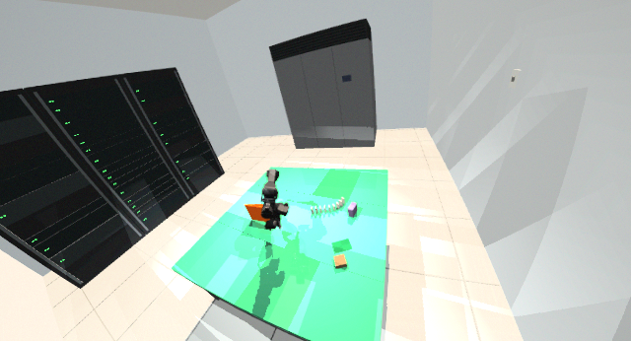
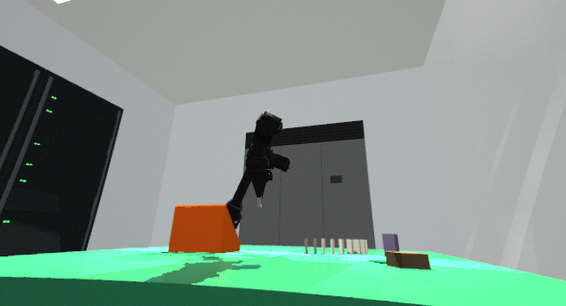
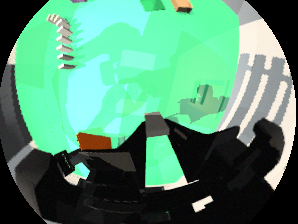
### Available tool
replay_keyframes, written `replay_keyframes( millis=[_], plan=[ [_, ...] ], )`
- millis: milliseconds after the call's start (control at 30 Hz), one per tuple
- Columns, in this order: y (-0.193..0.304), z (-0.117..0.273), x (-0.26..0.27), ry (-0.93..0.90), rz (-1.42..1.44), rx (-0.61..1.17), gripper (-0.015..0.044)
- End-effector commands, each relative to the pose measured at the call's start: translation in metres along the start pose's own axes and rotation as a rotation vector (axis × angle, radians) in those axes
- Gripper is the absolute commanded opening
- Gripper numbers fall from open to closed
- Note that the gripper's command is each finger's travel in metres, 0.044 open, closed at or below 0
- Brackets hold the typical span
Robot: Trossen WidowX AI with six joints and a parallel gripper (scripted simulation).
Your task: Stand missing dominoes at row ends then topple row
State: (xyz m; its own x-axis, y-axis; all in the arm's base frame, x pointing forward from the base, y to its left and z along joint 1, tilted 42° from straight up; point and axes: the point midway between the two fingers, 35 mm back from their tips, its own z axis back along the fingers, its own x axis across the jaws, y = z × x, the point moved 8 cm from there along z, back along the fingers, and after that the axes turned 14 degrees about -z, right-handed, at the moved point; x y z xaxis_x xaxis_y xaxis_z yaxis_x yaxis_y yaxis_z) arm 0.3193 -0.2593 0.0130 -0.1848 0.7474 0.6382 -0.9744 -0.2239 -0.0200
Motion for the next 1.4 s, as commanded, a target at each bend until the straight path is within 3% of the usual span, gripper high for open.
replay_keyframes(
  millis=[0, 333, 567, 900, 1367],
  plan=[
    [-0.021, 0.009, 0.04, 0.001, 0.004, 0.011, 0.0107],
    [-0.057, 0.011, 0.188, -0.003, -0.028, 0.011, 0.0107],
    [-0.053, 0.004, 0.255, -0.023, -0.003, 0.012, 0.0107],
    [-0.053, 0.0, 0.261, -0.025, 0.001, 0.012, 0.0107],
    [-0.059, -0.063, 0.26, -0.021, 0.001, 0.009, 0.0107]
  ],
)
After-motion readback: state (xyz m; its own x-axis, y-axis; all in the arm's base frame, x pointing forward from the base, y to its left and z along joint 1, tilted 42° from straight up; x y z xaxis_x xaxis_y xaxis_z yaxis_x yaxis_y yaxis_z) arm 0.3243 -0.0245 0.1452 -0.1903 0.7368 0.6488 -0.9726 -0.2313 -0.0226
